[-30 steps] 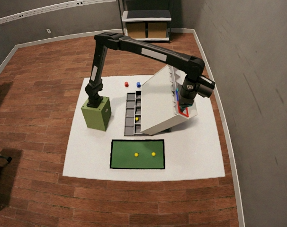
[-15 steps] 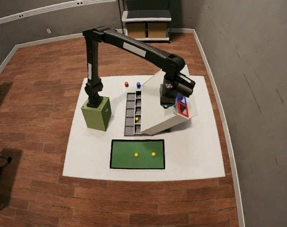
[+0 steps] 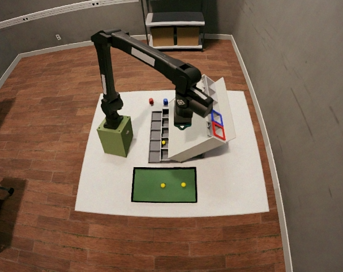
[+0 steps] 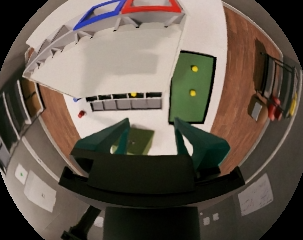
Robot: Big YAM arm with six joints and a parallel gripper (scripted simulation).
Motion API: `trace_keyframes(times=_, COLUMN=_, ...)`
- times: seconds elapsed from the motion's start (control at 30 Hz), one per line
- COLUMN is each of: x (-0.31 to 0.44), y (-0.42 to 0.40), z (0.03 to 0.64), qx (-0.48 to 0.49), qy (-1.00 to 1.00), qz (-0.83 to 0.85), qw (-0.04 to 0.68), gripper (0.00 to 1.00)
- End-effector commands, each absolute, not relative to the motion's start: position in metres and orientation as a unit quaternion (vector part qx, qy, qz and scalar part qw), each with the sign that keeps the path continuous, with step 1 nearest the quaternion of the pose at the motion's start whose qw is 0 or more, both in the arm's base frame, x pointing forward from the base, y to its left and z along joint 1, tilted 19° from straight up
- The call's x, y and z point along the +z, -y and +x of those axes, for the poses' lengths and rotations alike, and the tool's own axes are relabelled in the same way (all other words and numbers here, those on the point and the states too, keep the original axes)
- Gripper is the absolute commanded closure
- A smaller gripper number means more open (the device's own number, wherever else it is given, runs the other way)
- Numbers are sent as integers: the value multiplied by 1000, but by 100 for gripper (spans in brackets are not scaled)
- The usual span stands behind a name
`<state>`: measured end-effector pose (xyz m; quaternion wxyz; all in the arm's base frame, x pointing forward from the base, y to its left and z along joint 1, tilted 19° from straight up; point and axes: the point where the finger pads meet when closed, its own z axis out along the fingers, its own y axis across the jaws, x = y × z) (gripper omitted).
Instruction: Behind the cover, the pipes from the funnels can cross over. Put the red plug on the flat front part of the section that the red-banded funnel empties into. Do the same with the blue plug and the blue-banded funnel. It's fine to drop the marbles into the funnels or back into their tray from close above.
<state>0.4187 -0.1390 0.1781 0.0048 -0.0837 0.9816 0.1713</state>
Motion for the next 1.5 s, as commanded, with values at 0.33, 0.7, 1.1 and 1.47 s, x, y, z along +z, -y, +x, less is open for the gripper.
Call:
trace_keyframes(times=0.33, x=188, y=136, z=421, qx=161, qy=-982, qz=-99, qw=27, gripper=44)
trace_keyframes(times=0.7, x=183, y=121, z=404, qx=164, qy=-981, qz=-89, qw=45, gripper=44)
trace_keyframes(times=1.1, x=165, y=72, z=348, qx=172, qy=-976, qz=-80, qw=111, gripper=44)
trace_keyframes(times=1.47, x=150, y=28, z=296, qx=177, qy=-967, qz=-69, qw=172, gripper=44)
